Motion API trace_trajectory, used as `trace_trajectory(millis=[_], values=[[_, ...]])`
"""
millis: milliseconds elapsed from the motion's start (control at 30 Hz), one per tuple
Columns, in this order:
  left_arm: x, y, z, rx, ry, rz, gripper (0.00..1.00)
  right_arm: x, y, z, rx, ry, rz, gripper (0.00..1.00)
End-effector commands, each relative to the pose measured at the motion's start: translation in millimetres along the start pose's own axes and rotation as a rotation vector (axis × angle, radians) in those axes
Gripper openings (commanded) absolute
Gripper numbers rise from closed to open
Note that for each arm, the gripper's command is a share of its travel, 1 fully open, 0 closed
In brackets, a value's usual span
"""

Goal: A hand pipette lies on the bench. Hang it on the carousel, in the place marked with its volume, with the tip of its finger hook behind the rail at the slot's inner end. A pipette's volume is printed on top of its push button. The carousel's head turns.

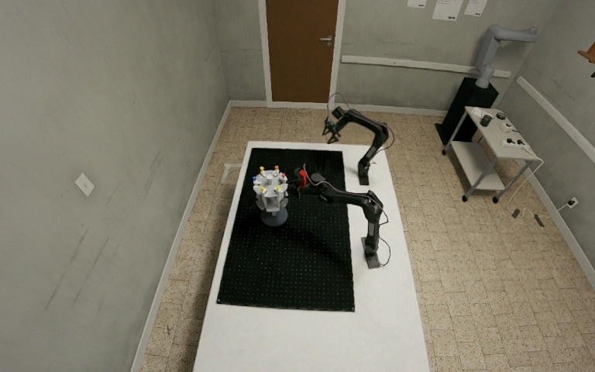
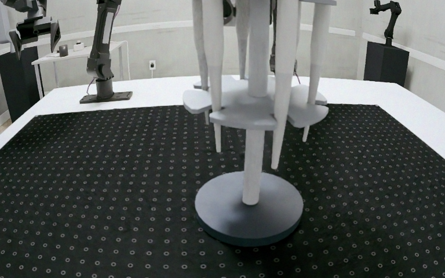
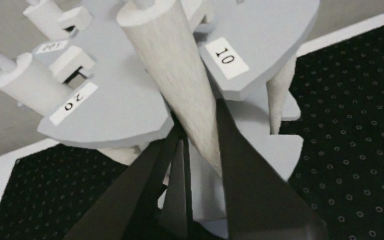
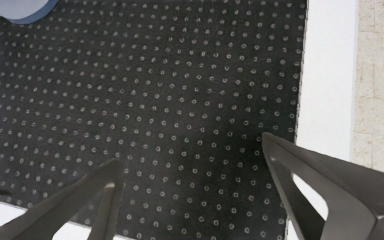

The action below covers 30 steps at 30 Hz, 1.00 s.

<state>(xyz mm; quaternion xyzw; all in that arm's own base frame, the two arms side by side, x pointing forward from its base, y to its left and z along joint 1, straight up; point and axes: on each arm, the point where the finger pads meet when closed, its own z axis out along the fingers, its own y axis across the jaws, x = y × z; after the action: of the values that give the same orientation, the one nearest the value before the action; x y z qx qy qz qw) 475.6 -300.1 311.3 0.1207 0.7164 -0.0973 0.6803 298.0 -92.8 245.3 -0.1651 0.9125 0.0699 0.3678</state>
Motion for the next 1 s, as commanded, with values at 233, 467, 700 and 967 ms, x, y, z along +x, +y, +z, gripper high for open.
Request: trace_trajectory(millis=[233, 467, 700, 967], values=[[-35.9, -3.0, -0.9, -0.194, -0.085, -0.051, 0.12, -7.0, -4.5, -3.7, 0.009, -0.024, -0.012, 1.0], [-52.3, 9.8, -6.4, -0.211, -0.112, -0.068, 0.12, -7.0, -4.5, -3.7, 0.009, -0.024, -0.012, 1.0], [-52.3, 9.2, -6.6, -0.209, -0.112, -0.068, 0.12, -7.0, -4.5, -3.7, 0.009, -0.024, -0.012, 1.0], [-52.2, 9.2, -6.5, -0.209, -0.112, -0.068, 0.12, -7.0, -4.5, -3.7, 0.009, -0.024, -0.012, 1.0]])
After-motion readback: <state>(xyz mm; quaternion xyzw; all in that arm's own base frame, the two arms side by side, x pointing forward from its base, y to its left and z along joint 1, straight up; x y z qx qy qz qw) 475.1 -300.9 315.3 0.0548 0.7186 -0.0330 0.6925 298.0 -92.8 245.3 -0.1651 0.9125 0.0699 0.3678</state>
